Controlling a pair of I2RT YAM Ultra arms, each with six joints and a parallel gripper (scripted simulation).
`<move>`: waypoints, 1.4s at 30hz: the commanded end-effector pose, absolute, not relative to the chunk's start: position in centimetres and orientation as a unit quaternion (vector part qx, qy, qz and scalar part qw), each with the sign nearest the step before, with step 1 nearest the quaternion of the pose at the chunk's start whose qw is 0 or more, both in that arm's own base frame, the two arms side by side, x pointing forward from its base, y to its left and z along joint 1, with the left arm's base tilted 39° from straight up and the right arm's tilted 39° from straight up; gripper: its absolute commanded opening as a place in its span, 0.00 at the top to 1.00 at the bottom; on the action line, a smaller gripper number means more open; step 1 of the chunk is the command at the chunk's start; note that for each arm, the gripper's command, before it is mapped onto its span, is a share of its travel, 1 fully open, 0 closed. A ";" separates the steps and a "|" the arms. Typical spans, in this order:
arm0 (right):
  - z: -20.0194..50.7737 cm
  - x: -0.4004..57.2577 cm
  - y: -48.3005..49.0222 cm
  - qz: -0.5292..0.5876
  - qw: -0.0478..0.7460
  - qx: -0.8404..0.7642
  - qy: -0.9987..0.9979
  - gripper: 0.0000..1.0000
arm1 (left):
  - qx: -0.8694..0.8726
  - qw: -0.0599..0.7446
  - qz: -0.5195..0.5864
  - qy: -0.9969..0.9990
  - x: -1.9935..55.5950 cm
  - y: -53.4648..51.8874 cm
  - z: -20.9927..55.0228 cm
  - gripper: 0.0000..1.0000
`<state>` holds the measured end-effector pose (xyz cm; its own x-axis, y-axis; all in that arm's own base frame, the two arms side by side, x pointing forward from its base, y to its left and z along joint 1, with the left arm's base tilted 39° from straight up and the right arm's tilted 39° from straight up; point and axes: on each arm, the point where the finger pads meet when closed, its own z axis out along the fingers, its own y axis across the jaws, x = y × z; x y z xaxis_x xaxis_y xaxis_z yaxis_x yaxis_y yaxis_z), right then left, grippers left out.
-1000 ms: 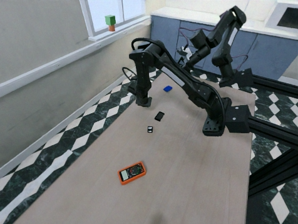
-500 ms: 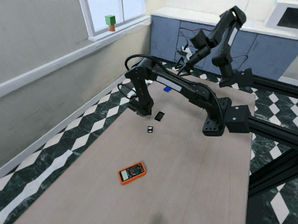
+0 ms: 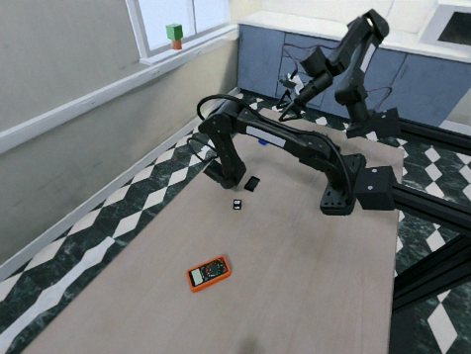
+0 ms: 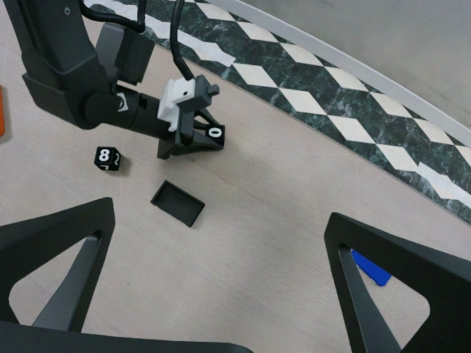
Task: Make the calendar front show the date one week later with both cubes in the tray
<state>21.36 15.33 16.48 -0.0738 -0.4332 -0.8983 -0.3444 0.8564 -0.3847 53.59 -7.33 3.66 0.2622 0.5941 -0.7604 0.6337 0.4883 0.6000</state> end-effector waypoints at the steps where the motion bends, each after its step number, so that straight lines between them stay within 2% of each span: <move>1: 16.9 21.2 15.7 -0.027 0.631 -0.264 0.729 0.00 | 0.509 0.622 -0.031 0.594 53.3 -8.6 3.3 0.73; 16: 16.9 21.2 15.7 -0.027 0.631 -0.264 0.729 0.00 | 0.511 0.628 -0.026 0.587 54.8 -8.6 3.4 0.73; 18: 16.9 21.2 15.7 -0.027 0.631 -0.264 0.729 0.00 | 0.511 0.632 -0.022 0.583 54.6 -8.4 5.0 0.51; 19: 16.9 21.2 15.7 -0.027 0.631 -0.264 0.729 0.00 | 0.511 0.631 -0.020 0.583 54.3 -8.0 5.5 0.43; 31: 17.6 21.4 16.0 -0.027 0.632 -0.274 0.725 0.00 | 0.512 0.630 -0.019 0.583 48.6 -2.7 7.2 0.44; 42: 18.9 21.6 17.8 -0.025 0.638 -0.337 0.692 0.00 | 0.458 0.596 0.022 0.659 51.2 0.2 7.5 0.44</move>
